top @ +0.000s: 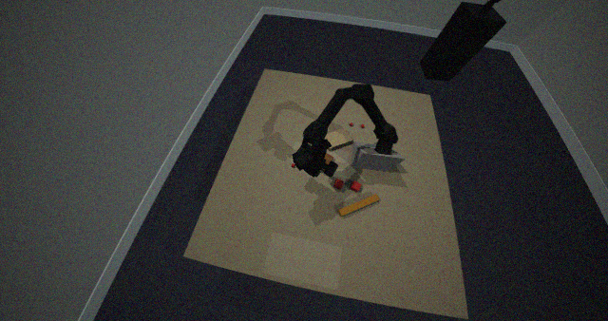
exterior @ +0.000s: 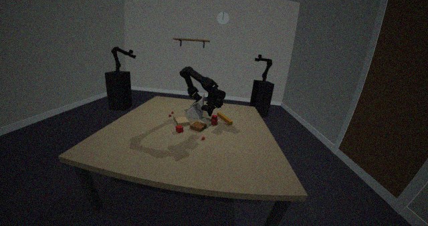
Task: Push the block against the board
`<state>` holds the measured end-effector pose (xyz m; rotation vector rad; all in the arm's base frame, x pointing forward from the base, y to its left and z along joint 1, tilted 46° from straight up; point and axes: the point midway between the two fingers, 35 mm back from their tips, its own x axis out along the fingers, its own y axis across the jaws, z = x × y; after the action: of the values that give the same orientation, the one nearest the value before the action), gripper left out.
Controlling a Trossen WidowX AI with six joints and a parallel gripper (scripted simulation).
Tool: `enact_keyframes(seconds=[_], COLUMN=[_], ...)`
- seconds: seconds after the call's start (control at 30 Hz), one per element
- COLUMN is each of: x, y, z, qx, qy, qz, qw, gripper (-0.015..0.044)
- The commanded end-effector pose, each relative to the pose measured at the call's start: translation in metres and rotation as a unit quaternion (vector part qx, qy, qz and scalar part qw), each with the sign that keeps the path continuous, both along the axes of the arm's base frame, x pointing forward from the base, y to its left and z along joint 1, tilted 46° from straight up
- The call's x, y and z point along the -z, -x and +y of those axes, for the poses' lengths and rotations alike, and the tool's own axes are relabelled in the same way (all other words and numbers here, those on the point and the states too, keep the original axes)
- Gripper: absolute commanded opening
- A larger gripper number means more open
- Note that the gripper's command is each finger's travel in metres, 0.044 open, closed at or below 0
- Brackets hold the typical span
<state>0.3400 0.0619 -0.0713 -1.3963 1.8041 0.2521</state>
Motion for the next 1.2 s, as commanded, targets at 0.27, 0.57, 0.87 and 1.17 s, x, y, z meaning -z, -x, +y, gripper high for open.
enact_keyframes(seconds=[0.27,0.57,0.87,1.17], x=[0.000,-0.010,-0.029,-0.047], y=[-0.001,-0.005,-0.010,-0.008], z=[0.001,-0.017,-0.054,-0.090], qx=[0.003,0.052,0.158,0.257], qy=[-0.002,-0.002,-0.001,0.004], qz=[-0.003,-0.053,-0.159,-0.258], qw=[1.000,0.997,0.975,0.931], gripper=[0.0000,0.0000,0.0000,0.0000])
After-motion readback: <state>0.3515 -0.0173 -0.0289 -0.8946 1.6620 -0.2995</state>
